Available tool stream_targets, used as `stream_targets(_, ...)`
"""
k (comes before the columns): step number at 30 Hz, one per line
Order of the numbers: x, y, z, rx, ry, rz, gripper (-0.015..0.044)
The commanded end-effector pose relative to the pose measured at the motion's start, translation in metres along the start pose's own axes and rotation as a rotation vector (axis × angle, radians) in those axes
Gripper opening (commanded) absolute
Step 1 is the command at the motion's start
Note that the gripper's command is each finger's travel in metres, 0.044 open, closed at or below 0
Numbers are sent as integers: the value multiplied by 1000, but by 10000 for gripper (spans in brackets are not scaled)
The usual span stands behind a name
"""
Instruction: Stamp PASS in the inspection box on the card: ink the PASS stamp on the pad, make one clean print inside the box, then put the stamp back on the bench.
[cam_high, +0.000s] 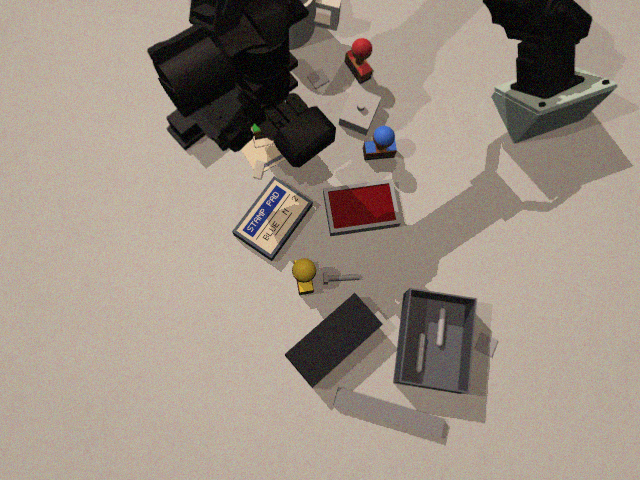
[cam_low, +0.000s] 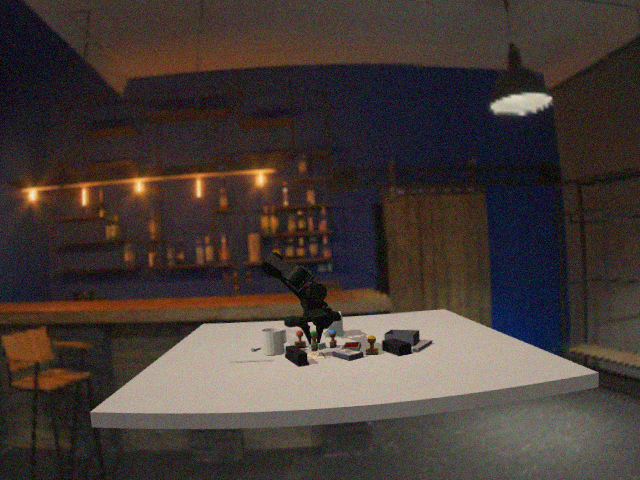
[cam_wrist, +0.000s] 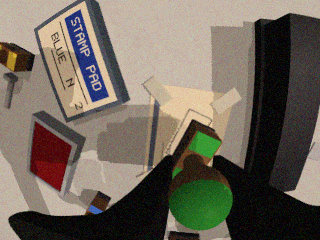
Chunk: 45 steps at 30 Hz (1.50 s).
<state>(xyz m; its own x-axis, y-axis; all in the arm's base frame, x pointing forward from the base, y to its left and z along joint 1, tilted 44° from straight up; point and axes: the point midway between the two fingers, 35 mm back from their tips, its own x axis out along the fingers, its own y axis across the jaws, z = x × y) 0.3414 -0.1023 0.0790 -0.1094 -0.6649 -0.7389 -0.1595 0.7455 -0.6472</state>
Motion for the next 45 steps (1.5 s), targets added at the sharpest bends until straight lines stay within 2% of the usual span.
stream_targets(1,4,0,-1,-4,2,-5,0)
stream_targets(45,22,-1,-3,-4,1,-9,0)
